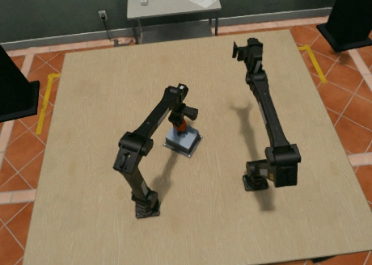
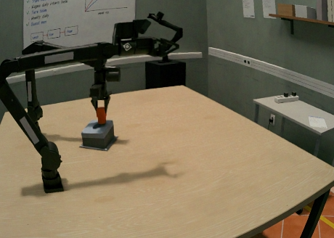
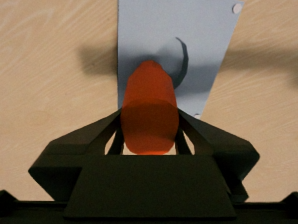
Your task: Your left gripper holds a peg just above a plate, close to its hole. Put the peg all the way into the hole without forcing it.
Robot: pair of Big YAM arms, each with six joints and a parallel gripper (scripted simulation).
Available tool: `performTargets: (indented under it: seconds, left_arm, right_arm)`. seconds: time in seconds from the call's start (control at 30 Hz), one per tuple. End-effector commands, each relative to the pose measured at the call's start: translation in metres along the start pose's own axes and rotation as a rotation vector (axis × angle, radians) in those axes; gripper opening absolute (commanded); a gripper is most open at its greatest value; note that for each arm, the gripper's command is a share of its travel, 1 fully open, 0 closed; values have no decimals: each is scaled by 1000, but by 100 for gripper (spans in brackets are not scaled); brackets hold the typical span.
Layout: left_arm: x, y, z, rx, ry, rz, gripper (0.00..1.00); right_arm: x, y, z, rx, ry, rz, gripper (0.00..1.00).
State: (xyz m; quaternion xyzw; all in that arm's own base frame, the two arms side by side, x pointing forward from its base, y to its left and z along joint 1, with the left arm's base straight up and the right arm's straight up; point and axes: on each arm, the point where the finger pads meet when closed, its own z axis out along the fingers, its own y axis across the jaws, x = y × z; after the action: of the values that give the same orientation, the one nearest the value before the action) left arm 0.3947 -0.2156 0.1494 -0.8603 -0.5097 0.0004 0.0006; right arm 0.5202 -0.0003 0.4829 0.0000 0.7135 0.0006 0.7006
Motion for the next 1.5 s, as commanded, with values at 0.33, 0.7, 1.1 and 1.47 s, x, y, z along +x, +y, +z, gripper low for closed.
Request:
performTargets:
  seconds: [0.33,0.7,1.1,1.47]
  left_arm:
    - [0,5,-8,-24,-2,1,0]
    - [0,5,-9,-26,-2,1,46]
    - [0,7,-11,-30,-2,1,46]
    - [0,8,-12,-34,-2,1,46]
  right_arm:
    - [-9,0,-1,1,-18,-1,100]
    - [-2,26,-18,-52,23,-1,100]
    - [23,171,-182,-461,226,-54,100]
    - [68,199,-324,-777,367,-157,100]
